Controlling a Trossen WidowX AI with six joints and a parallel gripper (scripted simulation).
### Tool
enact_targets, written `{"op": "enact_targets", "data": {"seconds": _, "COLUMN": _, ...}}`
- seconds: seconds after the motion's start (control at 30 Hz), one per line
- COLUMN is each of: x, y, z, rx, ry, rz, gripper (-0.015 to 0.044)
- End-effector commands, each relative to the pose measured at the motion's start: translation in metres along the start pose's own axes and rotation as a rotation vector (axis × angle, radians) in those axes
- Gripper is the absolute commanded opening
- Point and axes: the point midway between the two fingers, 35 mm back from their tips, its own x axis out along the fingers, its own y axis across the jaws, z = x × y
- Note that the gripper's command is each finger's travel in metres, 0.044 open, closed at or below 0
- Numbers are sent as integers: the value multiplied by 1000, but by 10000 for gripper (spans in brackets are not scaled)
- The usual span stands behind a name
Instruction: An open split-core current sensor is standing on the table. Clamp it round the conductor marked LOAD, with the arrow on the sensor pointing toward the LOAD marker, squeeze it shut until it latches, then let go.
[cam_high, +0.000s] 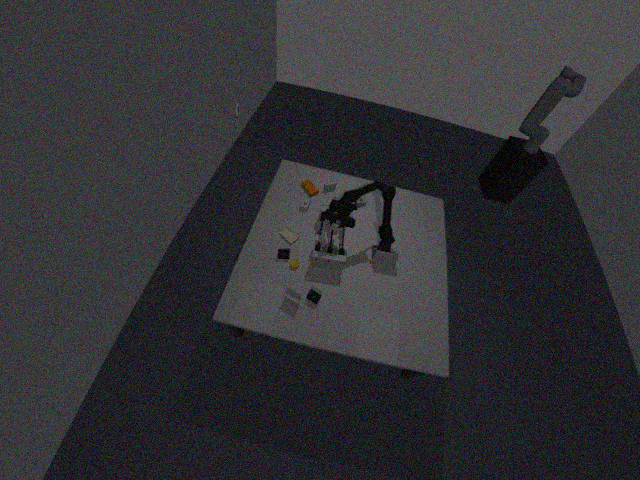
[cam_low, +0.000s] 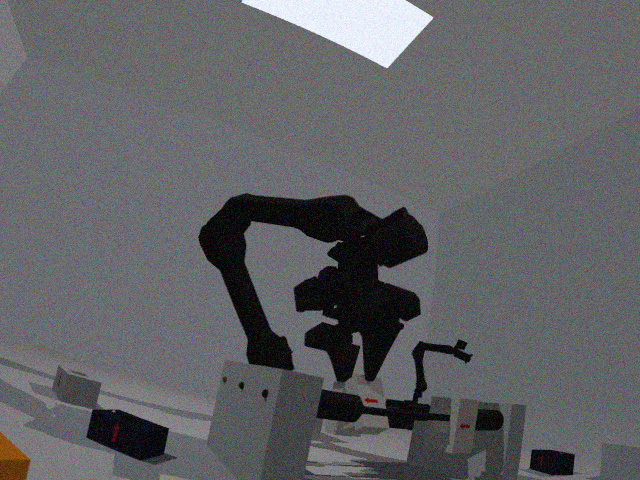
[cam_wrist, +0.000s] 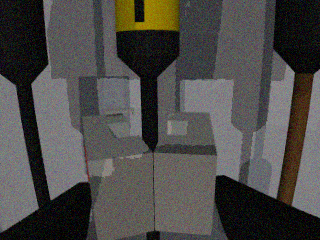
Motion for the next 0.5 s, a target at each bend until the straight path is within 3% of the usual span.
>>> {"op": "enact_targets", "data": {"seconds": 0.0, "x": -1, "y": 0, "z": 0, "rx": 3, "ry": 0, "rz": 1, "gripper": 0}}
{"op": "enact_targets", "data": {"seconds": 0.47, "x": 0, "y": 1, "z": 0, "rx": 2, "ry": 1, "rz": -5, "gripper": 0}}
